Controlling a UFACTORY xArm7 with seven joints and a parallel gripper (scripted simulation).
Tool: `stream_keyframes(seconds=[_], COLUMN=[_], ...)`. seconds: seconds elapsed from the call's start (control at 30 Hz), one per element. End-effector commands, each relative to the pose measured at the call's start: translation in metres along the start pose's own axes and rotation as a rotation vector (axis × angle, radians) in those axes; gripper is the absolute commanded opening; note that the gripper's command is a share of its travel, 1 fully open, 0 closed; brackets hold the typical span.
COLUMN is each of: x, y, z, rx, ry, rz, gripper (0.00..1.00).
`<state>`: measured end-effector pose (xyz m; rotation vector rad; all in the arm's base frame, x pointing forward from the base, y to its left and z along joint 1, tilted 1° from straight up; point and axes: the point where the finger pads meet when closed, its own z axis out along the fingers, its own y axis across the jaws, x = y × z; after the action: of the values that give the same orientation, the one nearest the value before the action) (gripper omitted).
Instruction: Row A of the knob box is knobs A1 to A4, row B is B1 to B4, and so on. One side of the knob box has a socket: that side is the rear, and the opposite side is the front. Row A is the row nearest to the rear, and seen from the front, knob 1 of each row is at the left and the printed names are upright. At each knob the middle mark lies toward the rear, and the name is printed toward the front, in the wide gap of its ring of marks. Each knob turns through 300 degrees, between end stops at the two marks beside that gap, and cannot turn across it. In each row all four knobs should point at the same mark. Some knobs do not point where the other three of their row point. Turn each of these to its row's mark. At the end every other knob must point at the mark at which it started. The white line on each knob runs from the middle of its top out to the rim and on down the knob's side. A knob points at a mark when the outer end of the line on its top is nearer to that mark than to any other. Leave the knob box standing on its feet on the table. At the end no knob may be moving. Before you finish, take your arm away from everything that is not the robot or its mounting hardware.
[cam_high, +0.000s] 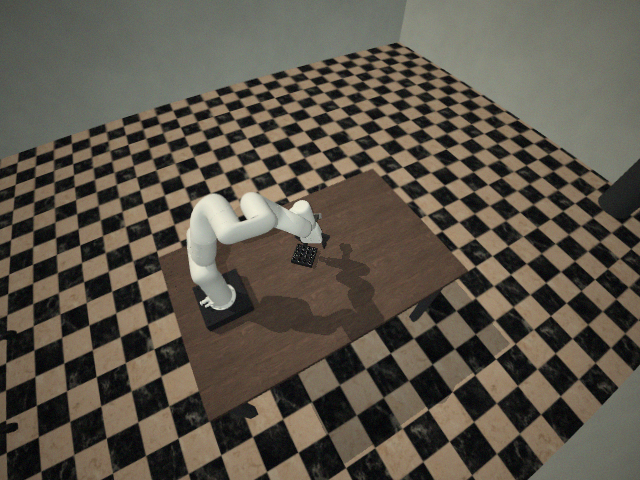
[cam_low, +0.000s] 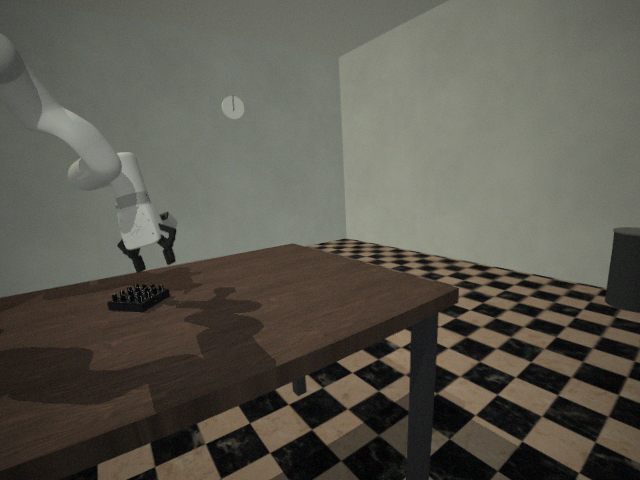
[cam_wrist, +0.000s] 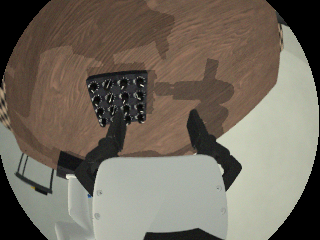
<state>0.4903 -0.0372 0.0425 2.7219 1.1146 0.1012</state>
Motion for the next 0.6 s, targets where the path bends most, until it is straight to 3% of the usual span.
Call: stream_keyframes(seconds=[0.0, 0.23, 0.3, 0.57], x=[-0.005, -0.005, -0.014, -0.014], y=[-0.006, -0.006, -0.02, -0.02], z=[0.0, 0.0, 0.003, 0.003], rx=[0.029, 0.029, 0.083, 0.083], ry=[-0.001, -0.001, -0.004, -0.004], rz=[0.01, 0.01, 0.027, 0.027], gripper=[1.0, 1.0, 1.0, 1.0])
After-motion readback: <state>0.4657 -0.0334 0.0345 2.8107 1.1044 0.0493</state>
